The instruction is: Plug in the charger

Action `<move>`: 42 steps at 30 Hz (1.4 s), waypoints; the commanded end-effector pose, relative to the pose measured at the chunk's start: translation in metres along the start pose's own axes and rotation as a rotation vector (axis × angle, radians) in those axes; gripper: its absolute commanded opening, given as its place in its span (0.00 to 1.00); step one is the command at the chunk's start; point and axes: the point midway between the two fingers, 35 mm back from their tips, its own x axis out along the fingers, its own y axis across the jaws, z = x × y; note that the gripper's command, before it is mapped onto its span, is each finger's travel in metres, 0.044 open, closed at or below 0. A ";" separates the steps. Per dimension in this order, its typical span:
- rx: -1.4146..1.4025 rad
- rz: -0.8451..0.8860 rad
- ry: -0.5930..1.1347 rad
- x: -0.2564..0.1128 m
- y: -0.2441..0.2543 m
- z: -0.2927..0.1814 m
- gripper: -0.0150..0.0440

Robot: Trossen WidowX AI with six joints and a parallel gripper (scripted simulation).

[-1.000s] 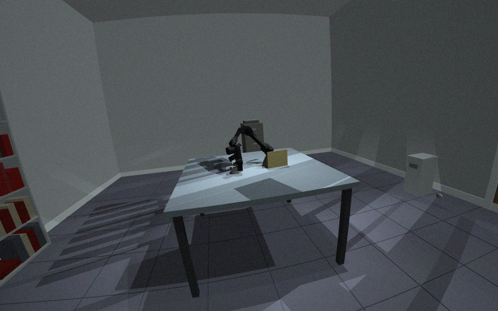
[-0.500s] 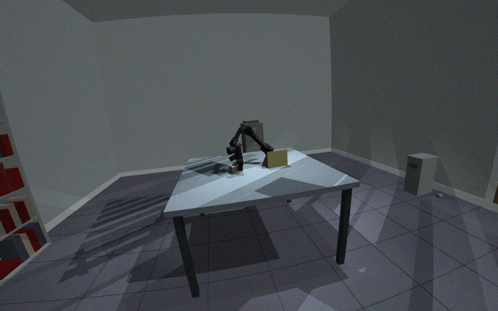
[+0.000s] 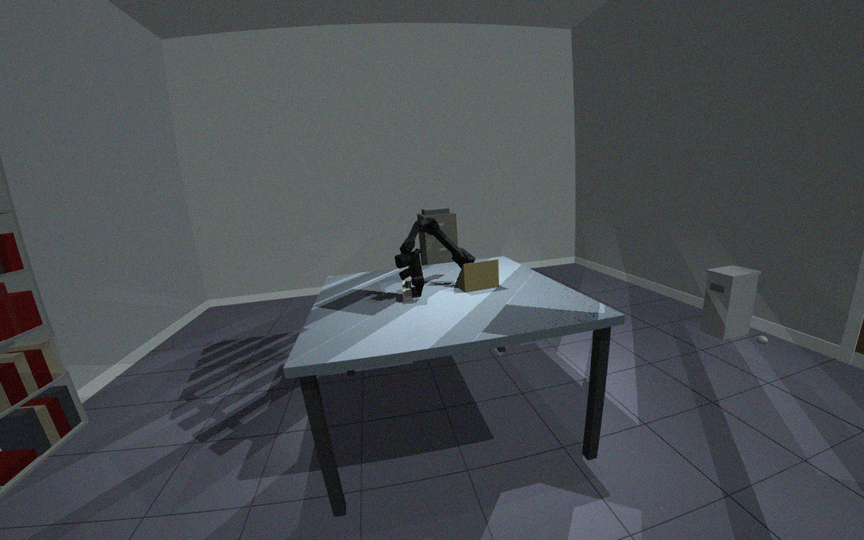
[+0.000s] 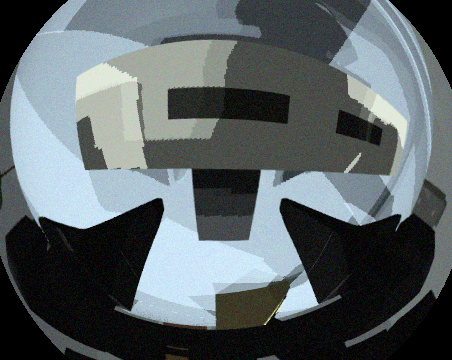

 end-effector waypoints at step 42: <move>-0.008 -0.005 -0.069 -0.004 0.001 -0.047 1.00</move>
